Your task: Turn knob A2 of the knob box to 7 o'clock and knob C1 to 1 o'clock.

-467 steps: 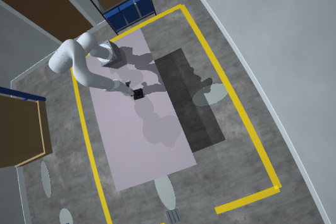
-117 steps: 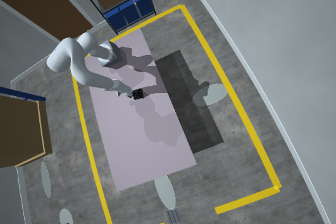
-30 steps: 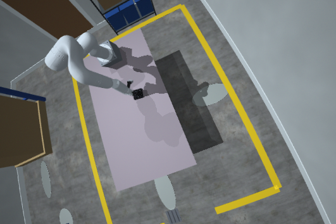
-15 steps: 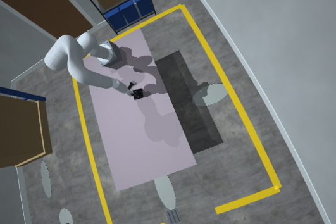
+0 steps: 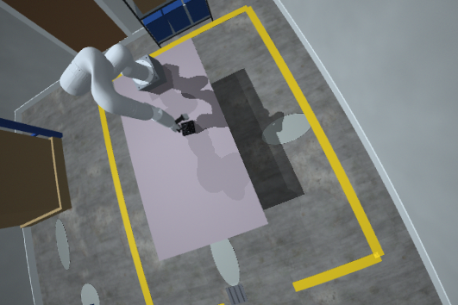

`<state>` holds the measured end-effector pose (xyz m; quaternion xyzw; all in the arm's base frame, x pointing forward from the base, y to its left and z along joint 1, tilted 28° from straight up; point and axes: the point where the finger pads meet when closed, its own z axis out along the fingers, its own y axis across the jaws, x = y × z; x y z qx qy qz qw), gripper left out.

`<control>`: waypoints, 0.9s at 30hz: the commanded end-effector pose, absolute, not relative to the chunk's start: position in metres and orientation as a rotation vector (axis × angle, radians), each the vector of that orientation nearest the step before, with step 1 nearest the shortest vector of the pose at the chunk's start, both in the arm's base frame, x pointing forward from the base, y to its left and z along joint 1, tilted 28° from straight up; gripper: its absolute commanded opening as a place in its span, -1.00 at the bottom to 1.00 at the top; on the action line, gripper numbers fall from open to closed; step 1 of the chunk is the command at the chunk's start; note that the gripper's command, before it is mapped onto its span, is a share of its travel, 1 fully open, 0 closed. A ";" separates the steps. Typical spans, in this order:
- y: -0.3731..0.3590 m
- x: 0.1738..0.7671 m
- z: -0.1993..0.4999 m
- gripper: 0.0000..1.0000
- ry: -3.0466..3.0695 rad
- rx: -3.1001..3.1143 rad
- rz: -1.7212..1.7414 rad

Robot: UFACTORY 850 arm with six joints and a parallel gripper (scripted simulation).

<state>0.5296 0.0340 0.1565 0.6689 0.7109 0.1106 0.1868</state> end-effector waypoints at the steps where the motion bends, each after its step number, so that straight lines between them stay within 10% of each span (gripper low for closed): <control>1: 0.034 0.530 0.157 -0.61 1.903 1.950 0.400; 27: 0.034 0.529 0.159 -0.61 1.669 2.189 0.468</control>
